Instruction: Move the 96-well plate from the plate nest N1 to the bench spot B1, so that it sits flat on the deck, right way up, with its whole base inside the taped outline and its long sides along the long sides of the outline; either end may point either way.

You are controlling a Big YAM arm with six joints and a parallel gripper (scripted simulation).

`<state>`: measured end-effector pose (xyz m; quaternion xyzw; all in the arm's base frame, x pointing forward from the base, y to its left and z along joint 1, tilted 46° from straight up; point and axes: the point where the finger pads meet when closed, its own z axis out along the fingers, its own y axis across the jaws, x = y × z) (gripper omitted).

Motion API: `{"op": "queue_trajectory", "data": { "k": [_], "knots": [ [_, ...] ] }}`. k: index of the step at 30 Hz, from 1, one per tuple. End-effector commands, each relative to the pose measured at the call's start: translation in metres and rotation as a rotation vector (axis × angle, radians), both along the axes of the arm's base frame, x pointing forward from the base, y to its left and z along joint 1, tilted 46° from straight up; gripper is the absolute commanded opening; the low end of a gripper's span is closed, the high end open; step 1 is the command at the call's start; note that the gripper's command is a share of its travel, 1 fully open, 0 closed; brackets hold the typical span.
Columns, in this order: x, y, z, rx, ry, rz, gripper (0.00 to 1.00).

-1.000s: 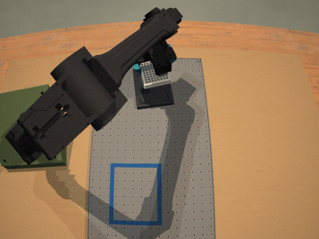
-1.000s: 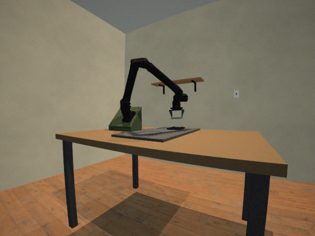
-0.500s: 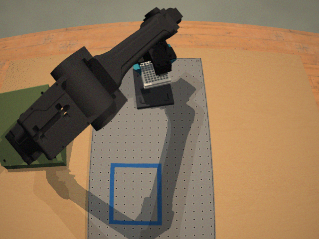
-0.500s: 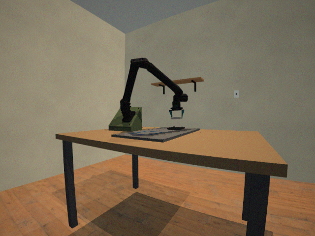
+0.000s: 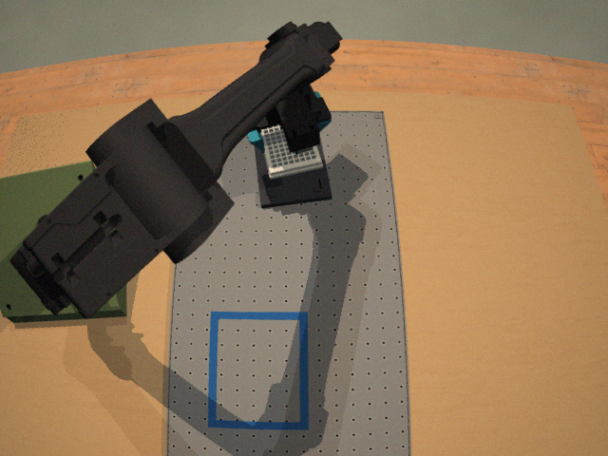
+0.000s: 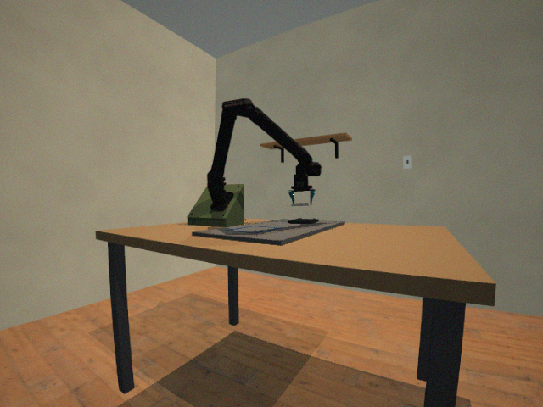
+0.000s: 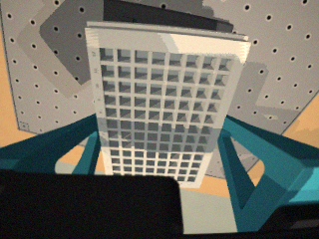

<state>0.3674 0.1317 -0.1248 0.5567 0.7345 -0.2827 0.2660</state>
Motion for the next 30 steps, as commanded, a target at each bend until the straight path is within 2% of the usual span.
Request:
{"op": "queue_trajectory", "data": {
  "k": [1,4,5,6,8,9,10,13,14,17,19,20,21,25,26,27,30],
  "knots": [
    [-0.011,-0.045,0.052,0.012,-0.092,-0.123,0.00],
    [-0.019,-0.080,0.088,0.013,-0.104,-0.135,0.00],
    [-0.020,-0.082,0.090,0.013,-0.108,-0.139,0.00],
    [-0.001,-0.075,0.098,0.035,-0.148,-0.144,0.00],
    [-0.001,-0.075,0.098,0.035,-0.148,-0.144,0.00],
    [-0.005,-0.064,0.088,0.039,-0.143,-0.115,0.00],
    [-0.025,-0.077,0.085,0.017,-0.111,-0.118,0.00],
    [-0.027,-0.089,0.094,0.009,-0.118,-0.141,0.00],
    [-0.023,-0.098,0.104,0.020,-0.146,-0.169,0.00],
    [-0.026,-0.105,0.111,0.020,-0.159,-0.182,0.00],
    [-0.016,-0.105,0.120,0.033,-0.189,-0.192,0.00],
    [-0.027,-0.112,0.118,0.021,-0.173,-0.196,0.00],
    [-0.029,-0.115,0.120,0.020,-0.174,-0.200,0.00],
    [-0.031,-0.120,0.124,0.019,-0.182,-0.210,0.00],
    [-0.024,-0.119,0.130,0.030,-0.201,-0.216,0.00],
    [-0.033,-0.125,0.129,0.019,-0.189,-0.220,0.00],
    [-0.036,-0.132,0.135,0.019,-0.203,-0.234,0.00]
  ]
}}
